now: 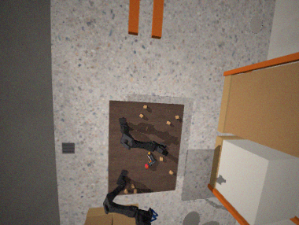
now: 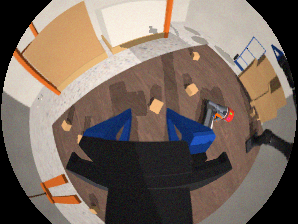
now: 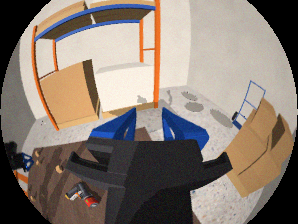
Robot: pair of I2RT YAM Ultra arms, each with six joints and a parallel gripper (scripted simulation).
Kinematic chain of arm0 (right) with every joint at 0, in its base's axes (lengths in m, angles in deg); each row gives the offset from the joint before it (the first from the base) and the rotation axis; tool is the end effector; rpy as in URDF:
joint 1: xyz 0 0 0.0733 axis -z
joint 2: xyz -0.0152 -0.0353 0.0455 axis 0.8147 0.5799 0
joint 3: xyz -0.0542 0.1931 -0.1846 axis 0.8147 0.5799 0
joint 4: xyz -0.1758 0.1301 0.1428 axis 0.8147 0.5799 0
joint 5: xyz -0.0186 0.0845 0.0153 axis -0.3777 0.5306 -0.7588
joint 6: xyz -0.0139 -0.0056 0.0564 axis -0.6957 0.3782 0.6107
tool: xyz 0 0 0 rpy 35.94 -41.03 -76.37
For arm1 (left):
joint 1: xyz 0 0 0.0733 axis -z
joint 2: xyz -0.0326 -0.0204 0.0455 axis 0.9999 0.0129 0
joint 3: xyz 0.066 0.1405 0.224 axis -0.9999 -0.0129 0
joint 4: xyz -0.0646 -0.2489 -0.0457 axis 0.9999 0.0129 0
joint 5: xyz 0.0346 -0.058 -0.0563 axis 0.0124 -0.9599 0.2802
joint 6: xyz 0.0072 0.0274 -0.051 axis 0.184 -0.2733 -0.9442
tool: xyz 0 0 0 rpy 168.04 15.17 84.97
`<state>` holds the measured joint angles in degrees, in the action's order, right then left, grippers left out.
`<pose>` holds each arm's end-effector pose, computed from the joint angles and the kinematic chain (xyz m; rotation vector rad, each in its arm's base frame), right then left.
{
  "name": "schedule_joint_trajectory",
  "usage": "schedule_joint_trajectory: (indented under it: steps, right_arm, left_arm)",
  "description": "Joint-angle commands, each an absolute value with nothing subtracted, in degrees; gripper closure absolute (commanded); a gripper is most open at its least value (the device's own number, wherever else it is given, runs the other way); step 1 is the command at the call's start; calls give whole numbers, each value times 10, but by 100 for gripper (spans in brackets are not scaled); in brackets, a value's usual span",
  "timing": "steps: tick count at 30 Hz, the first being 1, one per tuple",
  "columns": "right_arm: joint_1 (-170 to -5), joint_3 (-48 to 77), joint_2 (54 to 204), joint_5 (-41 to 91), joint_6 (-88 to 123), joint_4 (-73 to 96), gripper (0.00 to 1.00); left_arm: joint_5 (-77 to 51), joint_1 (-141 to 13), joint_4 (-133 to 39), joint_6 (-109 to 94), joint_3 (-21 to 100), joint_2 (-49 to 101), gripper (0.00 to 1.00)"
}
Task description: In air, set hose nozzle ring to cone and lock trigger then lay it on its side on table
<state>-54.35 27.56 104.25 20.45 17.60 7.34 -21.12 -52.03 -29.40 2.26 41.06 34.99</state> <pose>0.2449 0.0003 0.4071 0.0040 1.5671 0.0016 0.2929 -0.2312 0.2939 0.9657 2.0540 -0.4840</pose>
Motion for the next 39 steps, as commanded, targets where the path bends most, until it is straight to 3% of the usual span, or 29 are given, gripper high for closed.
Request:
schedule_joint_trajectory:
  steps: [1,39]
  right_arm:
    - [-547,248,1043,207,174,70,63]
    - [-547,247,1030,202,173,64,63]
  left_arm:
    - [-200,-543,-316,11,403,319,49]
    - [-133,-779,-448,-41,308,109,49]
